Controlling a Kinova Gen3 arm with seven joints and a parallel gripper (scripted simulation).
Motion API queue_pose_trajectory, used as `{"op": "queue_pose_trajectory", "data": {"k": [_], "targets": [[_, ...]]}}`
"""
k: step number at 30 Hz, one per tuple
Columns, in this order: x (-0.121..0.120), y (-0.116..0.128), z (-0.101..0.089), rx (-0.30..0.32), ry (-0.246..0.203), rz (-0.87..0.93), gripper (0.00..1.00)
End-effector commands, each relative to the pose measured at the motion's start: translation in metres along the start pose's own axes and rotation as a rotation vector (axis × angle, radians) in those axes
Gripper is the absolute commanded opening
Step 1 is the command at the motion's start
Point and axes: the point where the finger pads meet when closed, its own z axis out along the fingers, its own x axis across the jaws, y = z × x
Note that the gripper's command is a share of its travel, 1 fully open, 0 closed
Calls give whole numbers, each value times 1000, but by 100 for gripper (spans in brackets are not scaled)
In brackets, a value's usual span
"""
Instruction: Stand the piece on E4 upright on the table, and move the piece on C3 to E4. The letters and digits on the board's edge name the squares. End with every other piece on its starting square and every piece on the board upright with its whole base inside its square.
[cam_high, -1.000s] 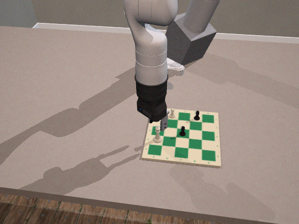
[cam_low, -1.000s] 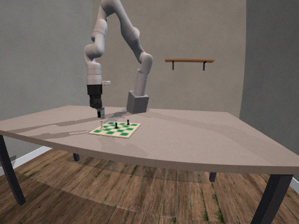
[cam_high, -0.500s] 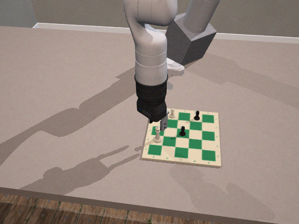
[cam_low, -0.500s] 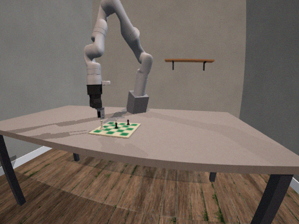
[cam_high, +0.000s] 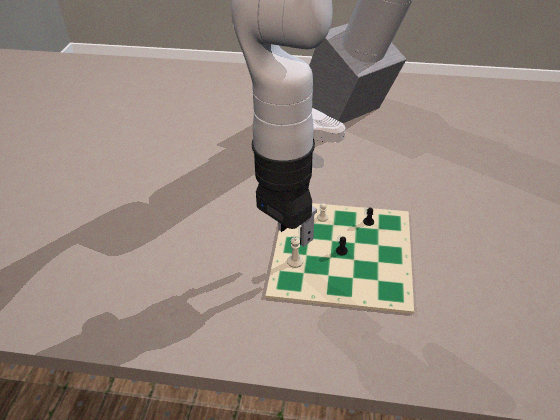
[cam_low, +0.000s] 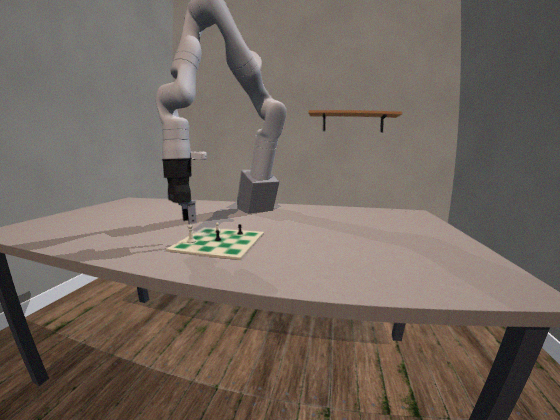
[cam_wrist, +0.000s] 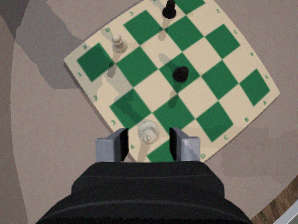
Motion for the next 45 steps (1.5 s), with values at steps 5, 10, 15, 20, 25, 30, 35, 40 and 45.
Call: {"op": "queue_pose_trajectory", "data": {"k": [5, 10, 15, 20, 25, 30, 35, 40, 45], "targets": [[0, 1, -1, -2, 0, 0, 79], [0, 1, -1, -2, 0, 0, 79], [0, 1, -1, -2, 0, 0, 79], [0, 1, -1, -2, 0, 0, 79], [0, 1, 1, -2, 0, 0, 79], [0, 1, 7, -2, 0, 0, 79], [0, 1, 19, -2, 0, 0, 79], [0, 1, 26, -2, 0, 0, 79], [0, 1, 35, -2, 0, 0, 79]]}}
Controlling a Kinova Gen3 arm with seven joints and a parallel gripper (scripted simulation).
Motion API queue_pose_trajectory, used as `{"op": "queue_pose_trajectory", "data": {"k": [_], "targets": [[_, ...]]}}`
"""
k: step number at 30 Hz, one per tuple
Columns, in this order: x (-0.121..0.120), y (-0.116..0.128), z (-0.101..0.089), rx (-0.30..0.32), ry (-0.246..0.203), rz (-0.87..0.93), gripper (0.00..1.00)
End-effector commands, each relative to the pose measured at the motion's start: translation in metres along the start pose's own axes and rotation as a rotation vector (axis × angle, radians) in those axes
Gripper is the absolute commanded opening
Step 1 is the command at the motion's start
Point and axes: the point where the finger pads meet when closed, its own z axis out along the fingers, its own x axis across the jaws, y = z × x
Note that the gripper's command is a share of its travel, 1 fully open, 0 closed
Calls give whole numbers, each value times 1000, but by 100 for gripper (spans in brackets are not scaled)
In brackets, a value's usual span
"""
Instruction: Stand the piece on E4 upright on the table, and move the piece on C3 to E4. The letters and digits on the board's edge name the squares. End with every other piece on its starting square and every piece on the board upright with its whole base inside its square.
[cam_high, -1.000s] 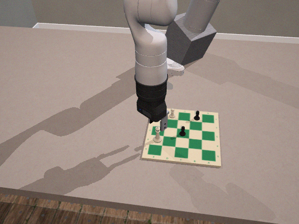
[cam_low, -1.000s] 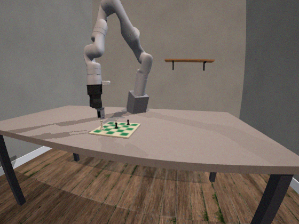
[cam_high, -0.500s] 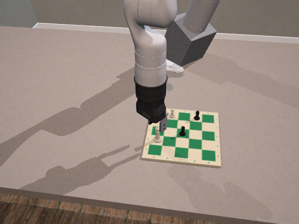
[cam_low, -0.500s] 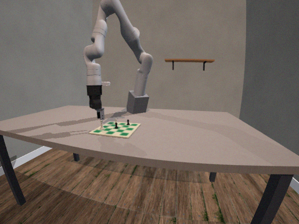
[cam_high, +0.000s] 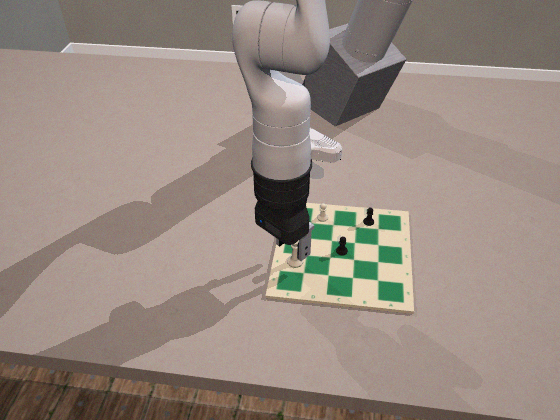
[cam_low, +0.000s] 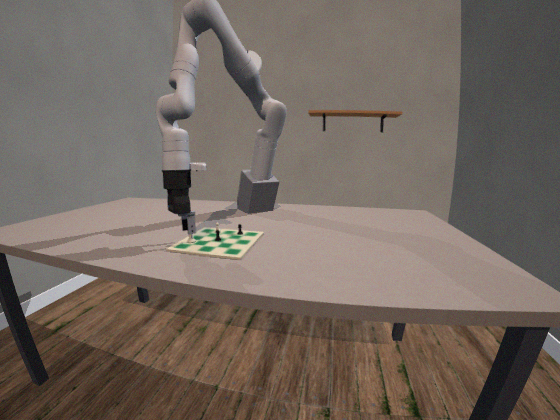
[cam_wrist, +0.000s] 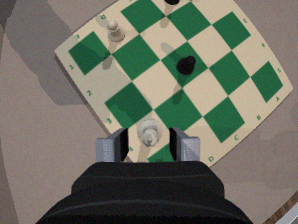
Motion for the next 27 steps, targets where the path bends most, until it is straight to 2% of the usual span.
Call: {"op": "queue_pose_trajectory", "data": {"k": [1, 27], "targets": [[1, -3, 6, 7, 1, -3, 79], [1, -3, 9, 7, 1, -3, 79]]}}
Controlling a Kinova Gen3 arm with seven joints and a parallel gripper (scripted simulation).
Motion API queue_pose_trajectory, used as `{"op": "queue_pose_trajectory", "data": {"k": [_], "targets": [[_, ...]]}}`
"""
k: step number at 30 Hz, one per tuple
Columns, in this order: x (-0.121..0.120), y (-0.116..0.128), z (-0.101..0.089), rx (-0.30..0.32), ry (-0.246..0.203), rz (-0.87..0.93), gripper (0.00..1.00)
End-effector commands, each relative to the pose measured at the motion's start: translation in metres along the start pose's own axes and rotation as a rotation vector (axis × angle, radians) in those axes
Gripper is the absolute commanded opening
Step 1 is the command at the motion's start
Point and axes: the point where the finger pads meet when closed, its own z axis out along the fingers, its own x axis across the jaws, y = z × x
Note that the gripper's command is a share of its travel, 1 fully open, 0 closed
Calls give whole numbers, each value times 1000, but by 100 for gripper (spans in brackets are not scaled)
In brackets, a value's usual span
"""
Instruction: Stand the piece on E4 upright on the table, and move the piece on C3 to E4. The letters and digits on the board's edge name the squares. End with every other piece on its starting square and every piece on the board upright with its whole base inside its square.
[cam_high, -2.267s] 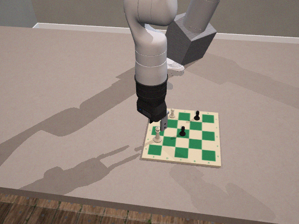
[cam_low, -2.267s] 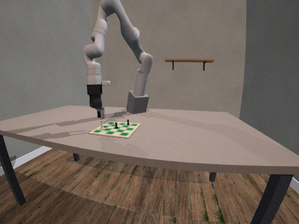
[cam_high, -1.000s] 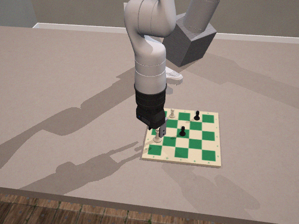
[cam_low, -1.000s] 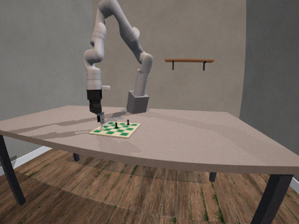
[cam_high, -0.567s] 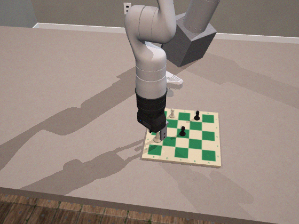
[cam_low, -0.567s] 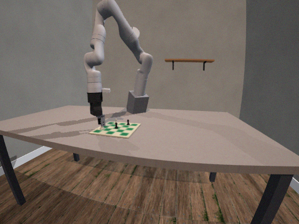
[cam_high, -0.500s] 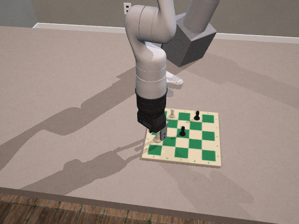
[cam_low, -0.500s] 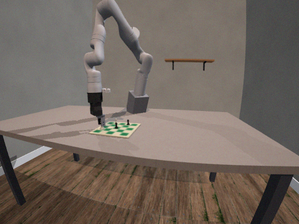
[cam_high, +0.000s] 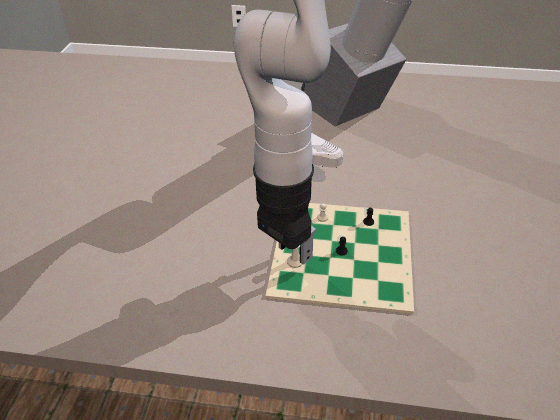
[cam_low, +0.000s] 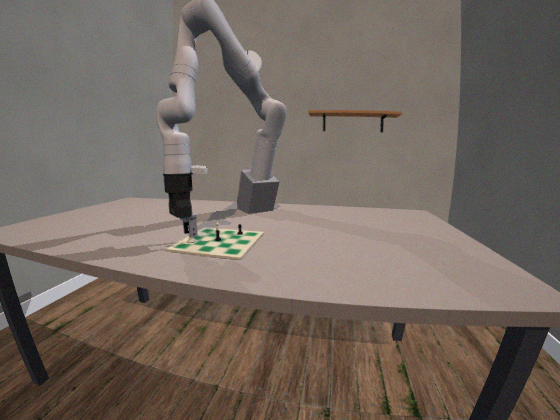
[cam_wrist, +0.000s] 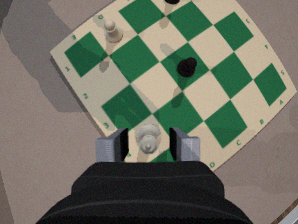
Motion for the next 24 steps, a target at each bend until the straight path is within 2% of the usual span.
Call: {"op": "queue_pose_trajectory", "data": {"k": [1, 14, 15, 24], "targets": [[0, 1, -1, -2, 0, 0, 79], [0, 1, -1, -2, 0, 0, 79], [0, 1, -1, -2, 0, 0, 0], [0, 1, -1, -2, 0, 0, 0]]}}
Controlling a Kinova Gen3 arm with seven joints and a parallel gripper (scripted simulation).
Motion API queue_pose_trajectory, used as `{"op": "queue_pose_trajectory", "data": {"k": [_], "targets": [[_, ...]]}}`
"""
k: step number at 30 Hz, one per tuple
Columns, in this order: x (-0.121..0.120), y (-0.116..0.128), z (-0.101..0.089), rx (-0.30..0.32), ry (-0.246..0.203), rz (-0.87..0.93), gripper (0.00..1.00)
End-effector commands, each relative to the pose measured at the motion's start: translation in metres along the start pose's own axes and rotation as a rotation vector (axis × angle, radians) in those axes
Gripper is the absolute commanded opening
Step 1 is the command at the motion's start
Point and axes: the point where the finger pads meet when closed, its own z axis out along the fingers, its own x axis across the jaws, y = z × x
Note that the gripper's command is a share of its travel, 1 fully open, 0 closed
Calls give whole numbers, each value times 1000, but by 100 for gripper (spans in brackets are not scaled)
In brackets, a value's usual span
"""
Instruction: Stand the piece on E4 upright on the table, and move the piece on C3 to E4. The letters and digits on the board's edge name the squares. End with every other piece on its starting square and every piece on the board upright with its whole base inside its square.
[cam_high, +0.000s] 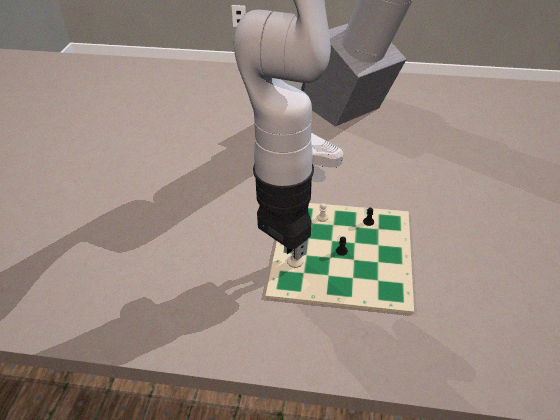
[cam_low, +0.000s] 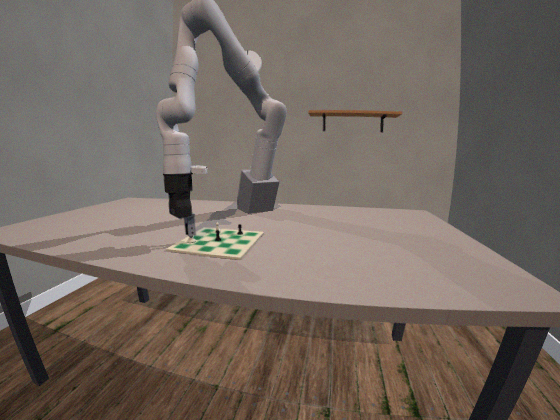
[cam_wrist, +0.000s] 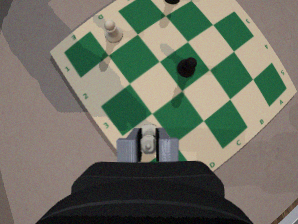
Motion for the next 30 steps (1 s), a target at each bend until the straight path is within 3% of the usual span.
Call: {"op": "queue_pose_trajectory", "data": {"k": [1, 30], "targets": [[0, 1, -1, -2, 0, 0, 0], [0, 1, -5, -2, 0, 0, 0]]}}
